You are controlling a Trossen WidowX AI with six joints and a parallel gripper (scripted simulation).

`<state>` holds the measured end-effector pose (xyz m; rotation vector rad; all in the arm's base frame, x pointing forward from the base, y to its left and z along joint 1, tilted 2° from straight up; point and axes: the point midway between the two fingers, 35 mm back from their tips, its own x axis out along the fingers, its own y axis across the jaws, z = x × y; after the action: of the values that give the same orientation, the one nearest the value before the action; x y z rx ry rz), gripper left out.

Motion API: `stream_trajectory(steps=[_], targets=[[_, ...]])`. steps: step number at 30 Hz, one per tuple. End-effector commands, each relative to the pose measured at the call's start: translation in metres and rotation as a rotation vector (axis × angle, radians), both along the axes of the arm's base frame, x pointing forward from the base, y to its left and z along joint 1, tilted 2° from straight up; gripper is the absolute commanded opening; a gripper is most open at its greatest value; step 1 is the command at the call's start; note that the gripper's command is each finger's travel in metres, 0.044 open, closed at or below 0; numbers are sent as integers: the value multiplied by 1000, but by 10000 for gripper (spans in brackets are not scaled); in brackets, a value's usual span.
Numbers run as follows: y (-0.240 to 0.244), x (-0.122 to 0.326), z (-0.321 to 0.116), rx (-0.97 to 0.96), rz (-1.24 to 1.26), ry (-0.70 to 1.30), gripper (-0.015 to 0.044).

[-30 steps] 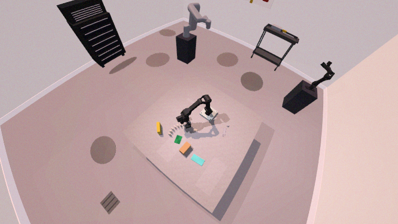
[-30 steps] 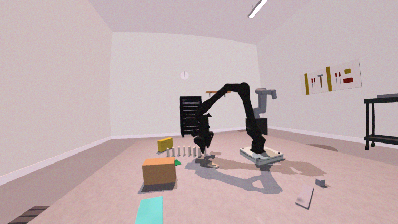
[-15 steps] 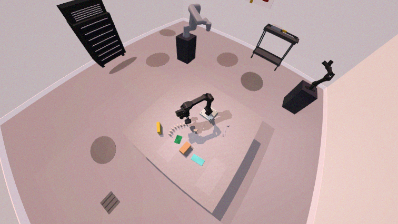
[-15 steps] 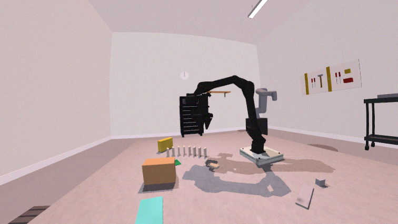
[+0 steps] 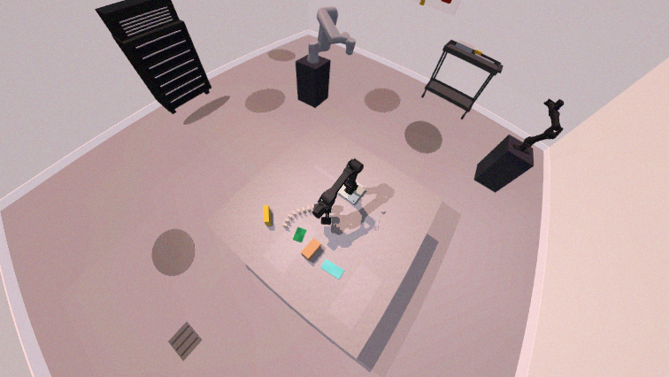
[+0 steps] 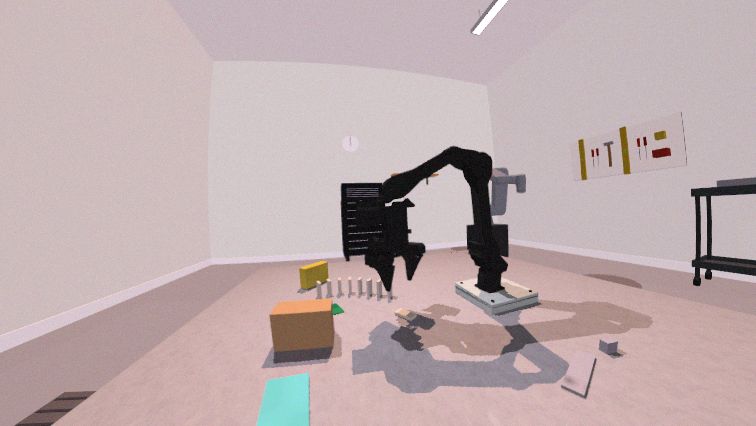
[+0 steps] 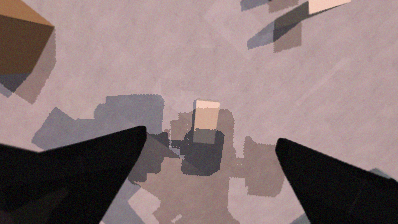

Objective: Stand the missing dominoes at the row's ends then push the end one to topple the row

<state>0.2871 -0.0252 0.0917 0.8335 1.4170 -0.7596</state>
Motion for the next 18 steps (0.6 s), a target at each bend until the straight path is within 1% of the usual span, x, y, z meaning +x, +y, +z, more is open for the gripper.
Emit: stream_trajectory(steps=[1, 9, 18], targets=[[0, 1, 0, 0, -16, -12, 440], [3, 3, -62, 0, -16, -12, 440], [2, 3, -71, 0, -16, -12, 440]])
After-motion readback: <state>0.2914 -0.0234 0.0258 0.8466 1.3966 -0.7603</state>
